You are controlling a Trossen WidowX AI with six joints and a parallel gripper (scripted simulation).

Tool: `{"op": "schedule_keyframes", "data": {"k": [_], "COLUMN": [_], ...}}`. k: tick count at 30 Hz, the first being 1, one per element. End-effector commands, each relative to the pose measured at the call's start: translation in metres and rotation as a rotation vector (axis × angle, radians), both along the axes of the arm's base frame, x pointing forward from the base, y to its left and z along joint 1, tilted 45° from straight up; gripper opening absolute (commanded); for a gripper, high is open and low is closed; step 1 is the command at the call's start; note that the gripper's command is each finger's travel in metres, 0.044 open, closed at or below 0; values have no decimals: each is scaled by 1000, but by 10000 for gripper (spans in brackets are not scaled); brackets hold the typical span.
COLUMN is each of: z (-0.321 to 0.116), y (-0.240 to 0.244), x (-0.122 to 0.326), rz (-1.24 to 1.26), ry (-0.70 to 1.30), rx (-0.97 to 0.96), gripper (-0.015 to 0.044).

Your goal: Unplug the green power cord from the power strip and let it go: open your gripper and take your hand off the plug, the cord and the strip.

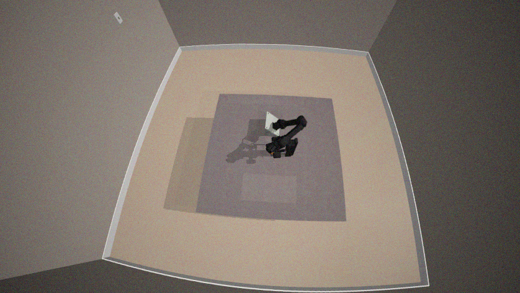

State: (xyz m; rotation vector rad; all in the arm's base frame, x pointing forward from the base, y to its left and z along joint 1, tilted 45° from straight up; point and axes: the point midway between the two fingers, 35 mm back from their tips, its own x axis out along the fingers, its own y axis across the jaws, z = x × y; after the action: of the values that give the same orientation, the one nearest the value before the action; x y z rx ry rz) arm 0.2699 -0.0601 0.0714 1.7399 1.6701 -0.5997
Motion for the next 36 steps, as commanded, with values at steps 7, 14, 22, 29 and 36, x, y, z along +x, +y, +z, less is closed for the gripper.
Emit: {"op": "schedule_keyframes", "data": {"k": [7, 14, 22, 29, 36], "z": [-7, -6, -10, -39, -39], "y": [-6, -6, -11, -57, -57], "x": [1, 1, 2, 6, 6], "rz": [6, 6, 6, 6, 6], "ry": [6, 6, 6, 5, 5], "rx": [-2, -2, -3, -5, -5], "gripper": [53, 236, 440, 440, 440]}}
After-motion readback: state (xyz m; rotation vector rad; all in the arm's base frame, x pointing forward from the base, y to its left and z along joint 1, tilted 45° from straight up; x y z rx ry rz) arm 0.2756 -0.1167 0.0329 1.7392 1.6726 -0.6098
